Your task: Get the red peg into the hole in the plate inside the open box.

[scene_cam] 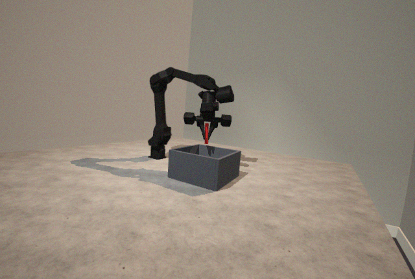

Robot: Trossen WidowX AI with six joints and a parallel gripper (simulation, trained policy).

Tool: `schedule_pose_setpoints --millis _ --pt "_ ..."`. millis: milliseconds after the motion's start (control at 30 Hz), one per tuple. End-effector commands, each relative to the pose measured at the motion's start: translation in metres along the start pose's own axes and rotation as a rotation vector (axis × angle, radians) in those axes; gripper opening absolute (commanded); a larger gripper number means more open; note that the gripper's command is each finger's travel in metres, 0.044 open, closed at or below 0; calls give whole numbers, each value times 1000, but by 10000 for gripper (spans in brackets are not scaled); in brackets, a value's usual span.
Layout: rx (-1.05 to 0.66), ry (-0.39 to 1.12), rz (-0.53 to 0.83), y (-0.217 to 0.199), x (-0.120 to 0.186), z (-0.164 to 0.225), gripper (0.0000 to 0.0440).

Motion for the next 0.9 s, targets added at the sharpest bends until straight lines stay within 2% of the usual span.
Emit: schedule_pose_setpoints --millis 0,400,733,800,867 --pt "-3 -1 7 0 -11 -13 0" --pt "63 39 -2 -6 -51 -41 4" --pt "163 90 -34 -7 -82 -47 0" --pt "186 106 -40 -7 -87 -46 7" --pt "207 123 -46 -6 -93 -44 34"
Point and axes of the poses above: the point midway between the two fingers, 35 mm back from their tips, its own x axis back along the fingers, its own y axis across the jaws, z = x × y, the point moved 8 cm from there along x, back along the fingers, and after that the axes turned 14 degrees about x, right-handed, at the moved point
